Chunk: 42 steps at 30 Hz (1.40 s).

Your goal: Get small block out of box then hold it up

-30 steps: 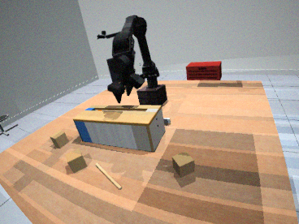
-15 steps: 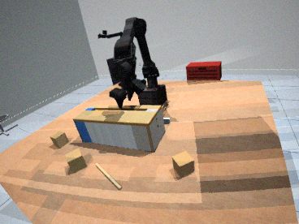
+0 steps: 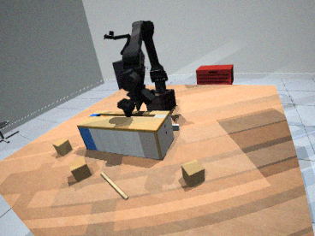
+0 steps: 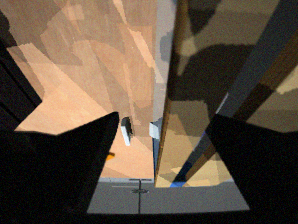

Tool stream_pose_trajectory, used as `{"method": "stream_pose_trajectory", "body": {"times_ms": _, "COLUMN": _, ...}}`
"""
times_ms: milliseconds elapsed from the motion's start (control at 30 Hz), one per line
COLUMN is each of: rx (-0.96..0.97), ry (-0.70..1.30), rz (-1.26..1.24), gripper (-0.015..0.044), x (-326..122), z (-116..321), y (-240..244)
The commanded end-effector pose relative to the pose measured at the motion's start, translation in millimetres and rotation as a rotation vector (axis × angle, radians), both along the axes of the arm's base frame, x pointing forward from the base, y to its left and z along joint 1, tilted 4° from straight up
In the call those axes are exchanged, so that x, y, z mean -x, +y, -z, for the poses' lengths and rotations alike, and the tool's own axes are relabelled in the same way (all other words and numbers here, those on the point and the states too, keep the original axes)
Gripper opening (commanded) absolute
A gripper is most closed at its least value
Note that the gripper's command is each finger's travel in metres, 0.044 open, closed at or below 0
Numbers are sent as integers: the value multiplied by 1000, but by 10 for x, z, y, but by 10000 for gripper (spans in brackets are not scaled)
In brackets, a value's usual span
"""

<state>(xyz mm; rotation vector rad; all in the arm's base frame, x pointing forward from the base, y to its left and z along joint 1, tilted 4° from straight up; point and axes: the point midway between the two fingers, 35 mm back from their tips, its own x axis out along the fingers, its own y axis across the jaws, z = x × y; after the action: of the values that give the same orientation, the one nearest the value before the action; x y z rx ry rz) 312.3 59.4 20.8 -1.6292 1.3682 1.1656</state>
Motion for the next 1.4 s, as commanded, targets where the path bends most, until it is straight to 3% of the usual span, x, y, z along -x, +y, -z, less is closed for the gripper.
{"method": "stream_pose_trajectory", "body": {"times_ms": 0, "rx": -2, "ry": 10, "rz": 6, "gripper": 400, "x": 37, "z": 112, "y": 3}}
{"method": "stream_pose_trajectory", "body": {"times_ms": 533, "rx": 1, "ry": 2, "rz": 0, "gripper": 400, "x": 25, "z": 186, "y": -18}}
{"method": "stream_pose_trajectory", "body": {"times_ms": 1367, "rx": 7, "ry": 3, "rz": 0, "gripper": 400, "x": -83, "z": 185, "y": -589}}
